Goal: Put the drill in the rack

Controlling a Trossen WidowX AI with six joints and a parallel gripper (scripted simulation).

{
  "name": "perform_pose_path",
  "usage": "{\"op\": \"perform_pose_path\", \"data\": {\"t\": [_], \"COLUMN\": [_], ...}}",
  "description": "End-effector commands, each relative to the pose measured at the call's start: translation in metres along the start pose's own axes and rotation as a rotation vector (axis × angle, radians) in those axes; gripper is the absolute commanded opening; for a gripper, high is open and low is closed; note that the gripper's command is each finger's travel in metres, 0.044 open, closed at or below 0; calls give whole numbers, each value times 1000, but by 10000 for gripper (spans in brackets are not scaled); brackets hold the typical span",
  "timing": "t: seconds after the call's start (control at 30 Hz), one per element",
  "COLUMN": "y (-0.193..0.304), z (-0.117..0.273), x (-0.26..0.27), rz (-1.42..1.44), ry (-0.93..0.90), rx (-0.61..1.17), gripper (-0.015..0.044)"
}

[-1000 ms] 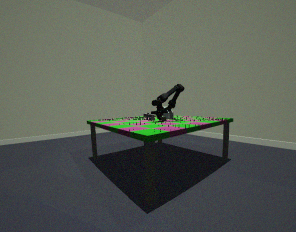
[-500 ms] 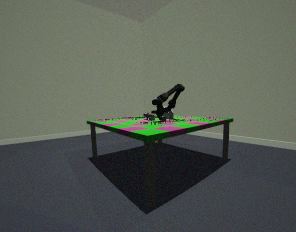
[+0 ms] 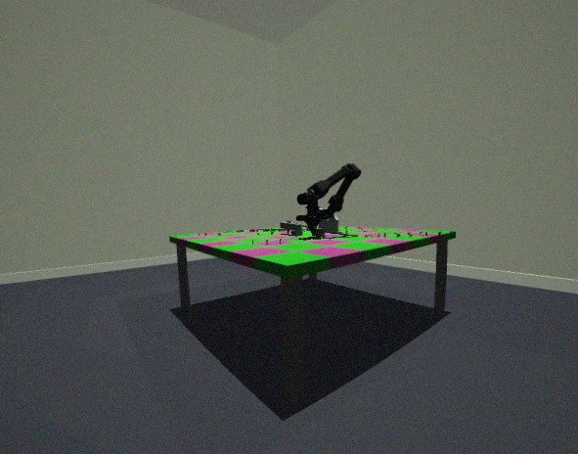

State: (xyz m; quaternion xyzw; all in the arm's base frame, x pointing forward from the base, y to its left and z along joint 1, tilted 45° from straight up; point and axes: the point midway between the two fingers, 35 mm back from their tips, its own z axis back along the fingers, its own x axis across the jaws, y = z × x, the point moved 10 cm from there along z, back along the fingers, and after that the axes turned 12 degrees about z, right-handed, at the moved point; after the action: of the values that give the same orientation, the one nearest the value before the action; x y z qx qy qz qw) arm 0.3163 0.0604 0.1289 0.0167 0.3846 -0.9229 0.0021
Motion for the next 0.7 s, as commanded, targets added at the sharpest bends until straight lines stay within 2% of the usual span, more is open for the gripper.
{"op": "perform_pose_path", "data": {"t": [0.0,0.67], "y": [0,1], "z": [3,11], "x": [0,3], "rz": [3,3], "ry": [5,5], "rx": [3,3], "gripper": [0,0]}}
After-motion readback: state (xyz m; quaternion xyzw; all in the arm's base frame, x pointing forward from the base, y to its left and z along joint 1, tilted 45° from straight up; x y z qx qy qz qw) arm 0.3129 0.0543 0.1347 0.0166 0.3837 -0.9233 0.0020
